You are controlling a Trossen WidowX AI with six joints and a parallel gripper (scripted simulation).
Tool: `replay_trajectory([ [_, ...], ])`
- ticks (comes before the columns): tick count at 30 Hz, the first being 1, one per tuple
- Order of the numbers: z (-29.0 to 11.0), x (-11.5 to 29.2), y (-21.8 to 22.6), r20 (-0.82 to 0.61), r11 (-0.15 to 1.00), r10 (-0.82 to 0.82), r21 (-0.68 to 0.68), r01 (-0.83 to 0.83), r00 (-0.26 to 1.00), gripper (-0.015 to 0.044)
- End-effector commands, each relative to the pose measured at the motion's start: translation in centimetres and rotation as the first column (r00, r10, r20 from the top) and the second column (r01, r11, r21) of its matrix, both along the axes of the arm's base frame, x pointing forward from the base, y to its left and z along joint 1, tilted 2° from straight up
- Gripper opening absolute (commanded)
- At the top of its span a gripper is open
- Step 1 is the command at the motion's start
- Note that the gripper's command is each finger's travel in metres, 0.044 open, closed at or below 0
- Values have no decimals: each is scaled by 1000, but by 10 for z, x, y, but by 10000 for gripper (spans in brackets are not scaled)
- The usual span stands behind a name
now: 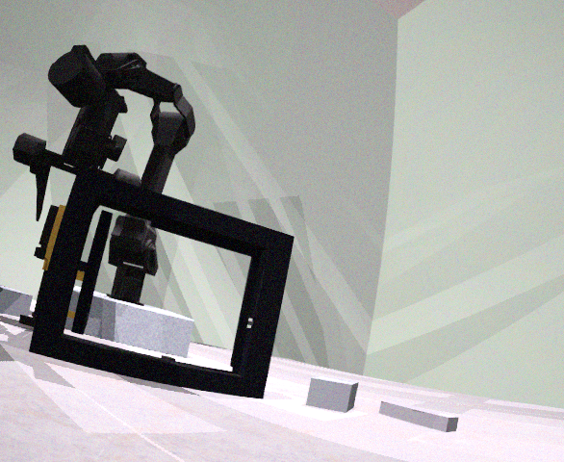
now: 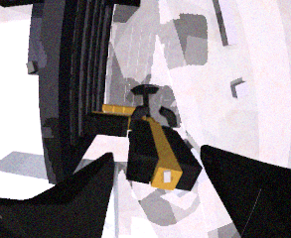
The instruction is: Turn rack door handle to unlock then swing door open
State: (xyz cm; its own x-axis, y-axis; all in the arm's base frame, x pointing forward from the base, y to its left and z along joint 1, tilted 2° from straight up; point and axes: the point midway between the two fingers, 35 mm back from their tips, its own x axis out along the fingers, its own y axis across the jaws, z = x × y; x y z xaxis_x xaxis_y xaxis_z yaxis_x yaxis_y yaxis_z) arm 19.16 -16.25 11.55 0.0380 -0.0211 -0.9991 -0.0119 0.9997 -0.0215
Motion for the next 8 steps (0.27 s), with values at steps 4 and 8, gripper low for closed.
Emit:
replay_trajectory([
  [4, 14, 1, -1, 12, 1000, 5, -6, -5, 1000, 289],
  [8, 20, 1, -1, 12, 1000, 5, -6, -5, 1000, 289],
])
